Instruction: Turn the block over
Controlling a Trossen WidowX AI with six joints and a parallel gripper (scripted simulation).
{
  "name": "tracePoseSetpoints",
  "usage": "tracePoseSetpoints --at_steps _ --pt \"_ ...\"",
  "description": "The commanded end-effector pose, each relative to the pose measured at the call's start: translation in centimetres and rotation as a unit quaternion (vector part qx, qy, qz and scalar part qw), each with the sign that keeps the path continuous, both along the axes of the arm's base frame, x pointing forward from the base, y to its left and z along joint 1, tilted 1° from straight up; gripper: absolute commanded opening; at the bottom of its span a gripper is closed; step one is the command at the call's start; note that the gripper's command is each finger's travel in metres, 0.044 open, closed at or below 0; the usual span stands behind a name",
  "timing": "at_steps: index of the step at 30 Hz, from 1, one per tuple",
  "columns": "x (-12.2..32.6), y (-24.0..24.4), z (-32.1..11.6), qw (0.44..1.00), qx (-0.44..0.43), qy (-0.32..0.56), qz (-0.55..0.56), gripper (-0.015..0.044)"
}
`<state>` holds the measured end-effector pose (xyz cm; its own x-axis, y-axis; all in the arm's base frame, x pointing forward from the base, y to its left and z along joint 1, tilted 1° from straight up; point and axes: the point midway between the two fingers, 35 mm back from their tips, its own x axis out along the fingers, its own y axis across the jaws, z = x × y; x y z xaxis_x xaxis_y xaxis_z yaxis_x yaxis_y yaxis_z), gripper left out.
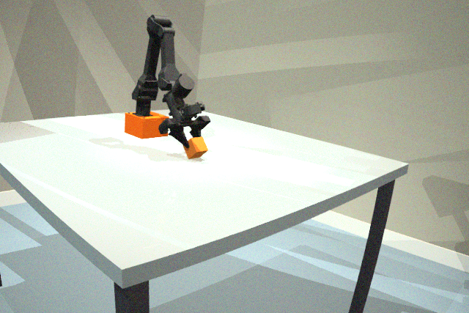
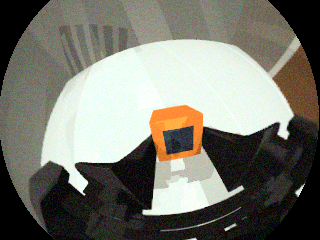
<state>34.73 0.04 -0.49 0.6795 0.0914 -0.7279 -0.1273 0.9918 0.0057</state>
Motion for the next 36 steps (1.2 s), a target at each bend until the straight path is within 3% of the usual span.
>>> tracePoseSetpoints --at_steps 1,22,36 --pt "-0.2 0.0 -0.8 1.000 0.006 -0.017 -0.001 0.0000" --pt "-1.9 0.1 -0.9 0.988 0.021 -0.153 0.001 0.0000" --pt "-2.0 0.1 -0.5 0.985 0.023 -0.168 0.001 0.0000"
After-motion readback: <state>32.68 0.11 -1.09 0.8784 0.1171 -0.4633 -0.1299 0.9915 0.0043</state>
